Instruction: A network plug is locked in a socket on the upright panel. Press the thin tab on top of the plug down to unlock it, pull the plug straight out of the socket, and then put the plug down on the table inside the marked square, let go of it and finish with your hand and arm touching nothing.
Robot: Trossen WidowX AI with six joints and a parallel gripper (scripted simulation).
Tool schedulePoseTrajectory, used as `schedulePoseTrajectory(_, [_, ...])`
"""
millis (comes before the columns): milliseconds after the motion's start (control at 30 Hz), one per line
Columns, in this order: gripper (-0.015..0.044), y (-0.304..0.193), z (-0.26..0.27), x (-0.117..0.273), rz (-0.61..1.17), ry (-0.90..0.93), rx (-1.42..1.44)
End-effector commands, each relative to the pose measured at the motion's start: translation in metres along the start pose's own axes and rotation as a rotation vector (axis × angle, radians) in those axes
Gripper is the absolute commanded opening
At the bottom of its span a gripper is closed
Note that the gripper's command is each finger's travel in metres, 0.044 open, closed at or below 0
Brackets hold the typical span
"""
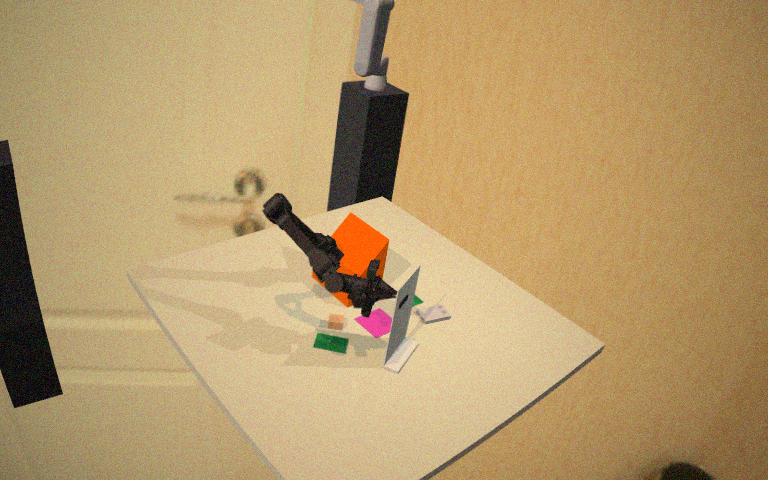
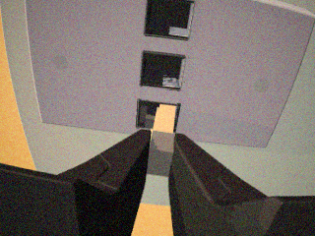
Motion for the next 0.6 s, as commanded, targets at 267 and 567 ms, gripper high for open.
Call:
schedulePoseTrajectory(267, [0.0000, -0.0022, -0.0010, 0.0081, 0.000, -0.002, 0.001])
schedulePoseTrajectory(567, [0.0000, -0.0026, -0.0010, 0.0135, 0.000, -0.002, 0.001])
Point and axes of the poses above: the point midway between the two fingers, 35 mm back from their tips, its own x axis back along the fingers, its own z axis across the jaws, y = z × x, the point moved 10 cm from there along x, back along the fingers, and after that the axes turned 3 degrees about x, right-handed, at the moved point
